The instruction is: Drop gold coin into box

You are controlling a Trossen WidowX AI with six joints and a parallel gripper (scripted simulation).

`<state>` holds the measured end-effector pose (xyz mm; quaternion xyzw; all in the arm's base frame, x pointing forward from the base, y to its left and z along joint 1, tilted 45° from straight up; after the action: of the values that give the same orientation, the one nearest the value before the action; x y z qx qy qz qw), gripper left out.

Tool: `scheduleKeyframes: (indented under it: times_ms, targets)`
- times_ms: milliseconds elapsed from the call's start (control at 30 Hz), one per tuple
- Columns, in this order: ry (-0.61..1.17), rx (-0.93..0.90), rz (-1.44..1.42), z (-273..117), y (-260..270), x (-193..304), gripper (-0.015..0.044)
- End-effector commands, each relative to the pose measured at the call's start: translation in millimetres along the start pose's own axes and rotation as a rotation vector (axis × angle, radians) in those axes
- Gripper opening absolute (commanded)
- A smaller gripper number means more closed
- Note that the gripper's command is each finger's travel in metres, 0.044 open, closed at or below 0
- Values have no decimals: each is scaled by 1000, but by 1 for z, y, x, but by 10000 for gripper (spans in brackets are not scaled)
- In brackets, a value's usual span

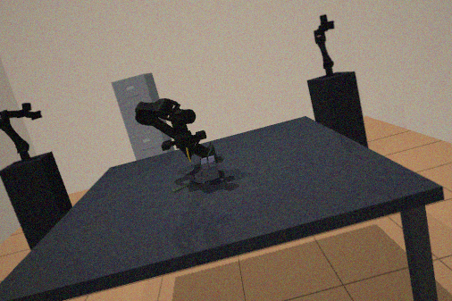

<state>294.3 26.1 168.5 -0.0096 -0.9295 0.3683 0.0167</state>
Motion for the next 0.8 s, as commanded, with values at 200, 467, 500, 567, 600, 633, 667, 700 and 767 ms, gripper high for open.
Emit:
scheduleKeyframes:
  times_ms: [200, 467, 500, 567, 600, 633, 667, 700, 767]
  targets:
    - [5, -3, 1, 1, 26, 8, 0]
    - [8, 3, -1, 2, 45, 17, 0]
    - [8, 4, -1, 2, 48, 18, 0]
    - [9, 6, -2, 3, 52, 20, 0]
    - [9, 7, -2, 3, 55, 21, 0]
    - [10, 8, -2, 3, 57, 22, 0]
    - [10, 9, -2, 3, 60, 24, 0]
    - [10, 10, -2, 4, 62, 25, 0]
    - [11, 13, -2, 4, 66, 28, 0]
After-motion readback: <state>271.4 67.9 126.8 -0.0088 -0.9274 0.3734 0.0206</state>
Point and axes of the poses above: the point midway between the two fingers, 35 mm back from their tips, its own z axis out along the fingers, its own y axis across the jaws, x = y × z, the point moved 5 cm from there along -z, back along the fingers, and after that the axes turned 8 degrees about -z, right-handed, at the moved point
